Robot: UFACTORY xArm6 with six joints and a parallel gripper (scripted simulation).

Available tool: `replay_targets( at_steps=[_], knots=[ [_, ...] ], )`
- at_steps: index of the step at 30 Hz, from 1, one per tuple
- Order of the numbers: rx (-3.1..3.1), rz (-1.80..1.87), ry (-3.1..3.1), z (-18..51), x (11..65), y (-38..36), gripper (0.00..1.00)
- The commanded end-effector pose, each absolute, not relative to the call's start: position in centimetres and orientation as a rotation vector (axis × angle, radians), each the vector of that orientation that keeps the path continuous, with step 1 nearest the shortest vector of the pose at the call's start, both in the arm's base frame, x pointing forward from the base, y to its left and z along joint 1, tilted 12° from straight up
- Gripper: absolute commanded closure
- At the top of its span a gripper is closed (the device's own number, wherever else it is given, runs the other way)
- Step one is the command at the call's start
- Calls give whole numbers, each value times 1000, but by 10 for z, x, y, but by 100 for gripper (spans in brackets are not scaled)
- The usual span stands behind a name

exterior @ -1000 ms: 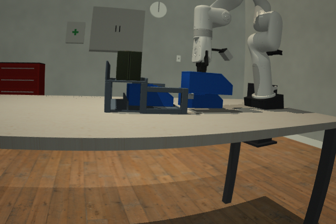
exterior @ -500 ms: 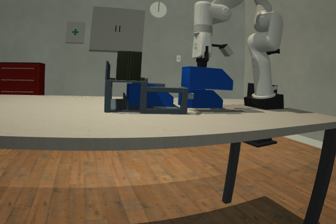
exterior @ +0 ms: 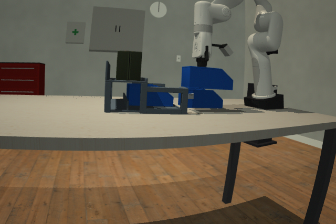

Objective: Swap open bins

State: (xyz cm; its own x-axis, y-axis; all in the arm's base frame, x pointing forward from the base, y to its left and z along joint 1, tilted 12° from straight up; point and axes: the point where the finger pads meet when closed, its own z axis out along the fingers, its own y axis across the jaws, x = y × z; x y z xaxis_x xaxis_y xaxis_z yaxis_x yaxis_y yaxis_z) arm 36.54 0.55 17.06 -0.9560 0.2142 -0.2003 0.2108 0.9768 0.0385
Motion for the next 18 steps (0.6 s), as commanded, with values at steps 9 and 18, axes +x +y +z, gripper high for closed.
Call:
replay_targets(
  at_steps=[9,18],
  knots=[
    [317,25,2916,171,361,-10,100],
    [317,25,2916,168,344,-62,100]
  ],
)
